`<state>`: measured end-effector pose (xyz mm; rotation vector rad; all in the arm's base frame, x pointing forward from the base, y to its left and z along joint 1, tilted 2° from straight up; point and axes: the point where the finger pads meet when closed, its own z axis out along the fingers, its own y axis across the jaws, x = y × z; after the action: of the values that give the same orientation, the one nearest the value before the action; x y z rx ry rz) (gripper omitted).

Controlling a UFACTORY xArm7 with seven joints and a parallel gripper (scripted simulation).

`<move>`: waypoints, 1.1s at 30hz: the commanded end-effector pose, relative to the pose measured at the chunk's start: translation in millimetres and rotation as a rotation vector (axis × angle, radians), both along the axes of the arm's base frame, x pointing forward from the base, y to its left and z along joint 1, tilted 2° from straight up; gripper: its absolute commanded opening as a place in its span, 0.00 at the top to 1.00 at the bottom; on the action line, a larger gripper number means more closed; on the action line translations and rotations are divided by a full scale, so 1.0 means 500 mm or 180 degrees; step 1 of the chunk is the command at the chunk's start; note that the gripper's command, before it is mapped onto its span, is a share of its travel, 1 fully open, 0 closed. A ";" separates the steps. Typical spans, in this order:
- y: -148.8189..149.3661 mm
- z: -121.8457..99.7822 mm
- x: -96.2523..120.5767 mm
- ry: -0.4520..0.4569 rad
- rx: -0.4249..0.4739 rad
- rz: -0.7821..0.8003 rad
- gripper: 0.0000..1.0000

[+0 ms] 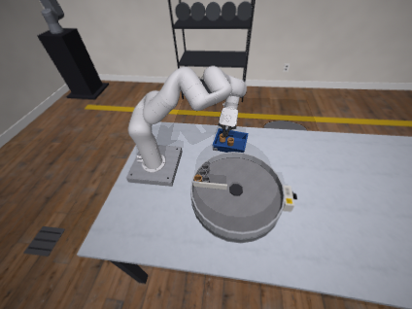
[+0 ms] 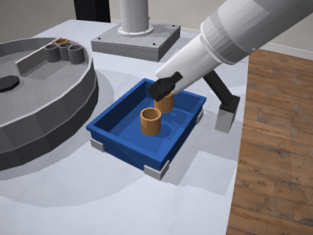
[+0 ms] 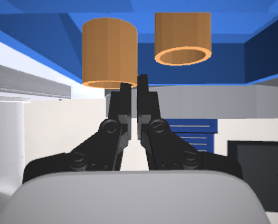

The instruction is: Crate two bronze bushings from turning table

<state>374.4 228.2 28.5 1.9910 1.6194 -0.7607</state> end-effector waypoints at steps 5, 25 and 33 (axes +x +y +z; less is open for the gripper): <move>0.002 -0.016 0.002 -0.0011 0.0009 0.0001 1.00; 0.002 -0.022 0.002 -0.0011 0.0009 0.0001 1.00; 0.001 -0.023 0.002 -0.0011 0.0009 0.0001 1.00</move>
<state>374.6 227.8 16.0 1.9912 1.6193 -0.7601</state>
